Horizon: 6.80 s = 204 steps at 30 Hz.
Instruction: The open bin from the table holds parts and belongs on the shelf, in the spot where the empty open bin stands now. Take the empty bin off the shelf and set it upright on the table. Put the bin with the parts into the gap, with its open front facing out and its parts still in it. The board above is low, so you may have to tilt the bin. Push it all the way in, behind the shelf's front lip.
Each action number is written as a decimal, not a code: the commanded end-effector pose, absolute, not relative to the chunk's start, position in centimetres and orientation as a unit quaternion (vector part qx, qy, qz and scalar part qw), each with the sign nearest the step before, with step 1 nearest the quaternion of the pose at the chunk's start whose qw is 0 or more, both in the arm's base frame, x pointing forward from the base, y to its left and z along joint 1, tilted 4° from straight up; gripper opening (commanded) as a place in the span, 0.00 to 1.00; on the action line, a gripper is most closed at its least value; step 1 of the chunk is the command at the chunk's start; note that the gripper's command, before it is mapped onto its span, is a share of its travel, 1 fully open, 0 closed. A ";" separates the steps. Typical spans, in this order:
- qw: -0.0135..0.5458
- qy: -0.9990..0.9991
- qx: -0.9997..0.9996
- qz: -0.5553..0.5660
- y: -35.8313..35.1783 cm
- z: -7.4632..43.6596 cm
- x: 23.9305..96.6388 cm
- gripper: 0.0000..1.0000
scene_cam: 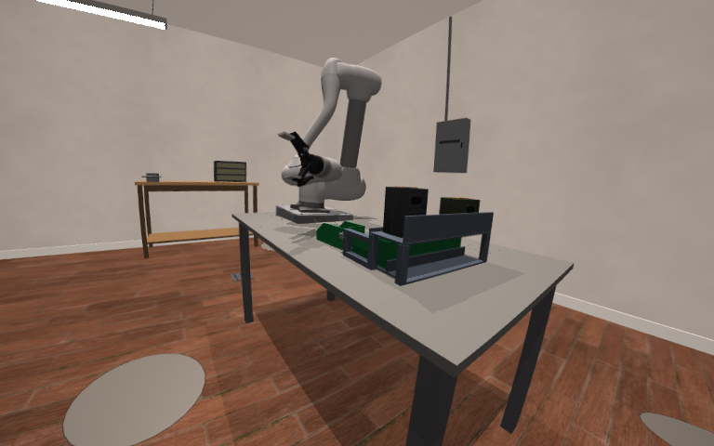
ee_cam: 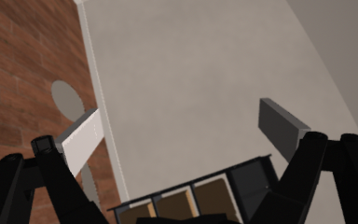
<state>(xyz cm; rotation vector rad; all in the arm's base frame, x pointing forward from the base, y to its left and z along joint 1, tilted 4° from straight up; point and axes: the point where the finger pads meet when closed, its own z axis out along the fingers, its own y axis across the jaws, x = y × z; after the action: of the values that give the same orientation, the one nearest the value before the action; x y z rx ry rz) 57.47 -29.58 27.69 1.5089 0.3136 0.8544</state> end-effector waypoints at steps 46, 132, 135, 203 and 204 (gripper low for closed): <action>0.644 0.128 0.661 0.363 -30.3 28.1 57.3 1.00; 0.554 -0.133 0.822 -0.004 -34.8 28.7 50.2 1.00; 0.535 -0.137 0.834 -0.015 -33.9 28.3 50.3 1.00; -0.023 -0.310 0.949 0.046 1.2 28.8 67.6 1.00; -0.023 -0.310 0.949 0.046 1.2 28.8 67.6 1.00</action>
<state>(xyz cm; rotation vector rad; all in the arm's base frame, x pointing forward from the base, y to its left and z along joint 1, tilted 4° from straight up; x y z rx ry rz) 67.32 1.05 29.20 3.0648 -0.8648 0.1247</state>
